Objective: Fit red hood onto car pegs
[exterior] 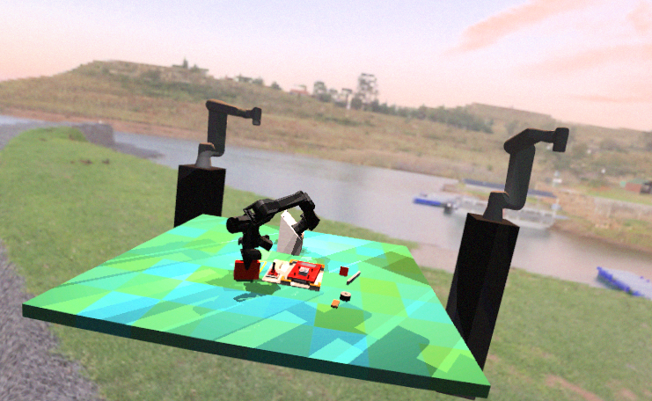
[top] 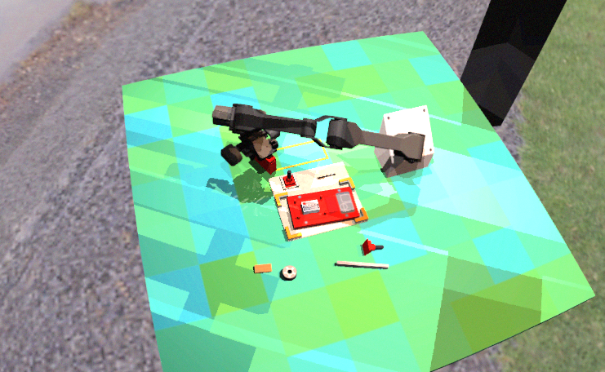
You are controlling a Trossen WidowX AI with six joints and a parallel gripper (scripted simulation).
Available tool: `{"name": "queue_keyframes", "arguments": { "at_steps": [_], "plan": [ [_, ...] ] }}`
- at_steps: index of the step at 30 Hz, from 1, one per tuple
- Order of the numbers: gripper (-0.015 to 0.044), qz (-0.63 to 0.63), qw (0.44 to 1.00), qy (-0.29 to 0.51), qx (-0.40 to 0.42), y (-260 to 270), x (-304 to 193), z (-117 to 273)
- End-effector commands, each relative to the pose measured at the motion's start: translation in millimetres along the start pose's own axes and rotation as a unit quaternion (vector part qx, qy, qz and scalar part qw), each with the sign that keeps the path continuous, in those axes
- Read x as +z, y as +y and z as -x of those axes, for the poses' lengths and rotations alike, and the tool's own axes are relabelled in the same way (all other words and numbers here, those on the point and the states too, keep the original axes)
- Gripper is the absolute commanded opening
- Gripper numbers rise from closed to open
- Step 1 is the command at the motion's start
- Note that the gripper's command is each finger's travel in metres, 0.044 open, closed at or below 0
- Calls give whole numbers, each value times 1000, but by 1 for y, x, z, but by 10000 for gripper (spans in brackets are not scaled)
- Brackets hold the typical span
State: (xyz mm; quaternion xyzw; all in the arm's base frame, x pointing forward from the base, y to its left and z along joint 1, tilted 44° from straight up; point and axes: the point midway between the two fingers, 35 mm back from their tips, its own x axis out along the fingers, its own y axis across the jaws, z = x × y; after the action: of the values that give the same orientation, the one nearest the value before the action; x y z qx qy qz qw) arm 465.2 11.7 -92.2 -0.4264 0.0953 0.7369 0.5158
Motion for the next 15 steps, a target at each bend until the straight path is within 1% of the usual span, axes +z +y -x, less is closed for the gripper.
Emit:
{"name": "queue_keyframes", "arguments": {
  "at_steps": [1,15],
  "plan": [
    [0,1,1000,3,1,3,-2,1],
    [0,1,1000,3,2,8,-3,1]
  ]
}}
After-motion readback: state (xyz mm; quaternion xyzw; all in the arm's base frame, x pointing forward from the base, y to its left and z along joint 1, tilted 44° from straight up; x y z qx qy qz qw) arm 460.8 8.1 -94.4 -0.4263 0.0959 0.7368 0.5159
